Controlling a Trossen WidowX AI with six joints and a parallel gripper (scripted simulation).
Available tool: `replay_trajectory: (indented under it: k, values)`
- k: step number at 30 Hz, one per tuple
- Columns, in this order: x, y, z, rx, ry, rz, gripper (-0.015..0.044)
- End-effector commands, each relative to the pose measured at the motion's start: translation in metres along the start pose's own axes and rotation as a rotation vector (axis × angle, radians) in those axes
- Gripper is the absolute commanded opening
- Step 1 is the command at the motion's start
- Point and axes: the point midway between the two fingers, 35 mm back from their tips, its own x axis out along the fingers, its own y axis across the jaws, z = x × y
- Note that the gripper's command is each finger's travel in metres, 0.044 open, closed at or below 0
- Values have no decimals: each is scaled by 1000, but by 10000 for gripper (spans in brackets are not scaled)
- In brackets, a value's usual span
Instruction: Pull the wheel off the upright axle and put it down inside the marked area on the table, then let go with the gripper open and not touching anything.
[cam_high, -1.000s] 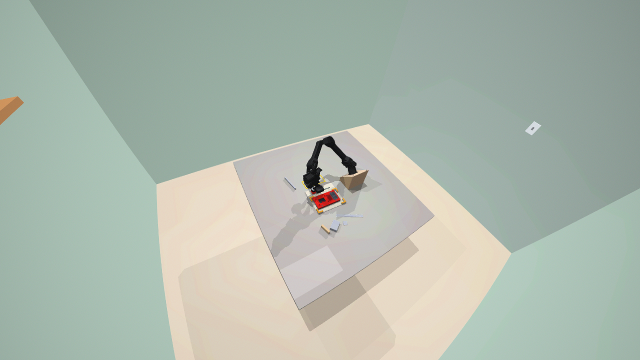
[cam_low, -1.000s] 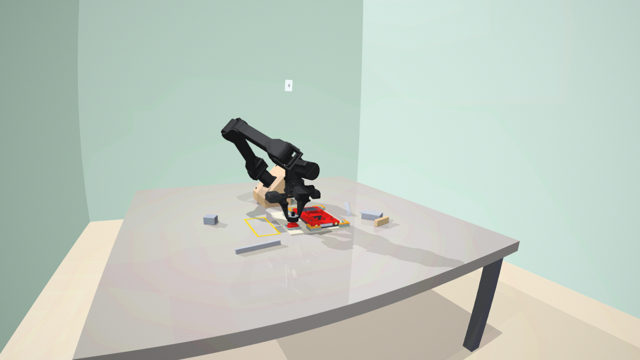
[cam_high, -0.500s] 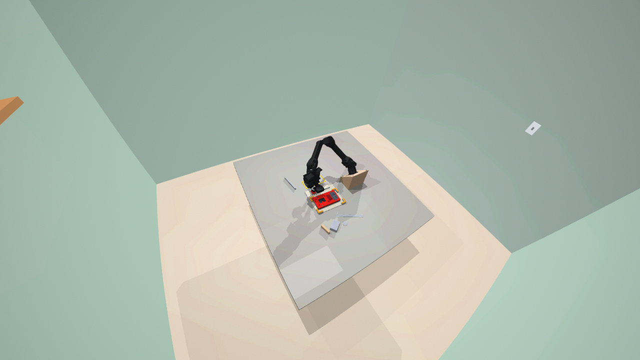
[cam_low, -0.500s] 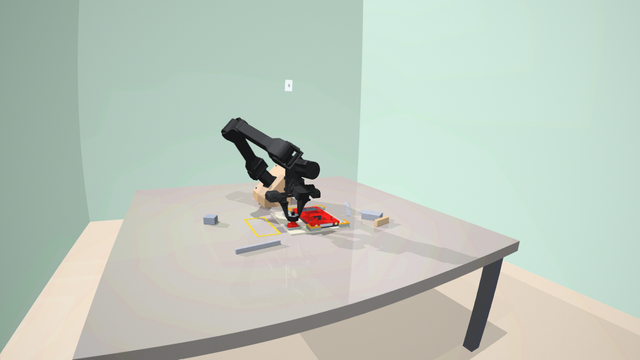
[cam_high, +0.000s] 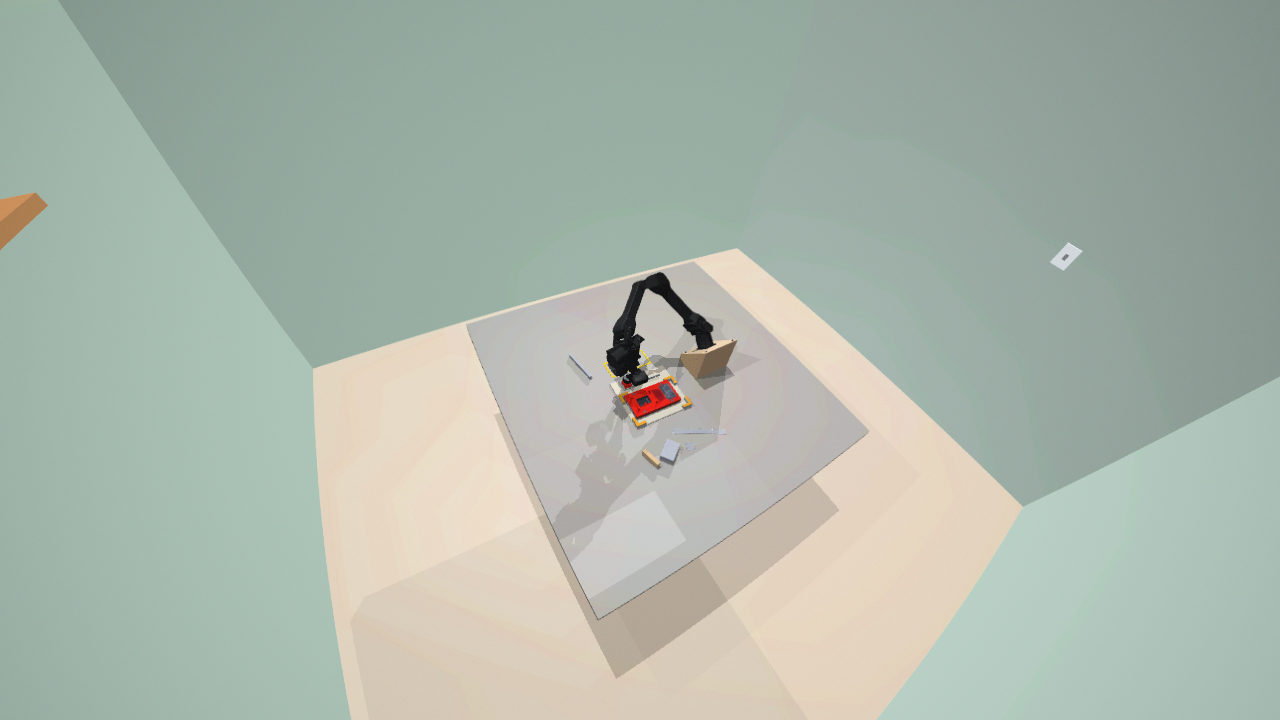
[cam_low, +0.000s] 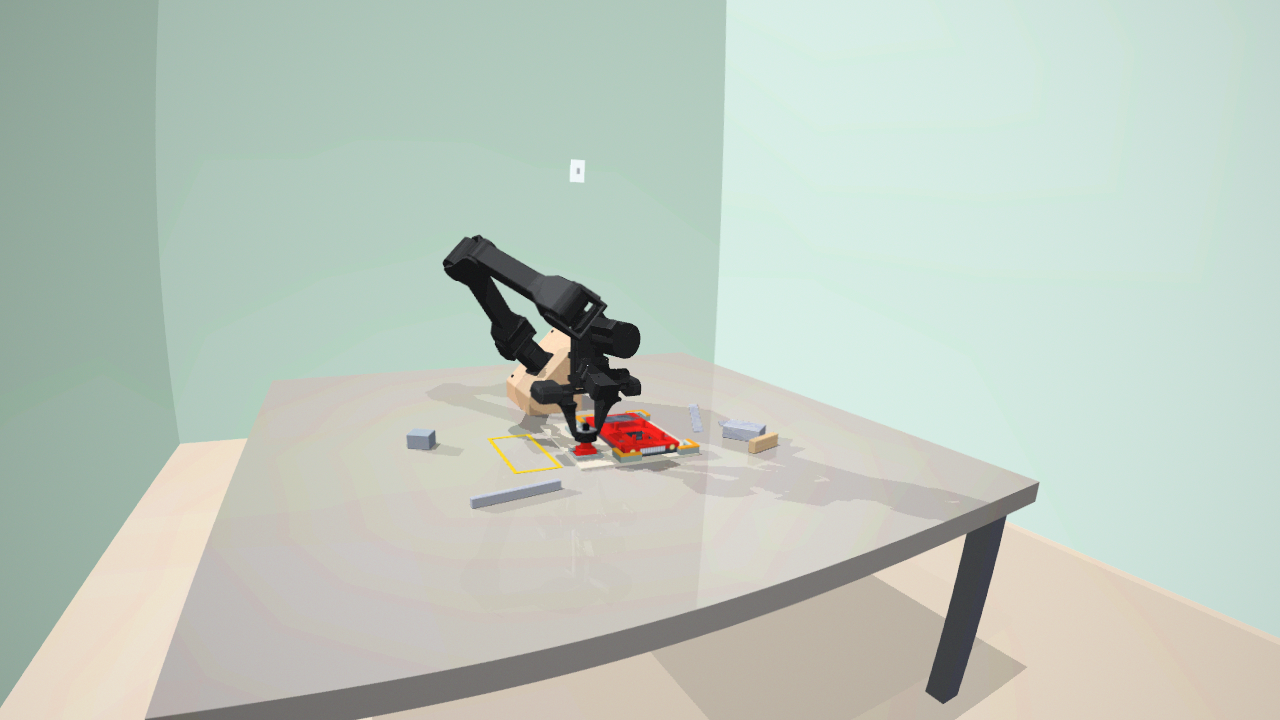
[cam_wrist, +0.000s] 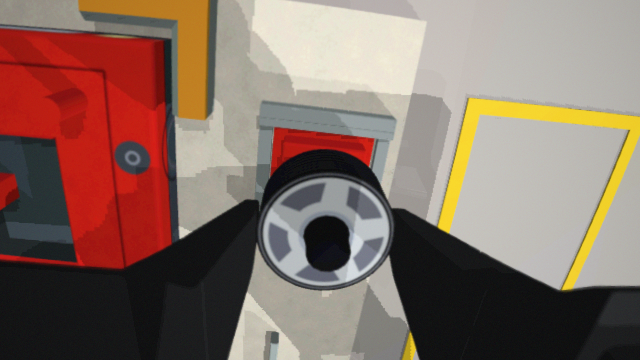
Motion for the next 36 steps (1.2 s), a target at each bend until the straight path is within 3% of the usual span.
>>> replay_trajectory:
  k: [1,36]
  values:
    - [-5,1,0,-4,-5,1,0]
    - [-17,1,0,-6,-6,0,0]
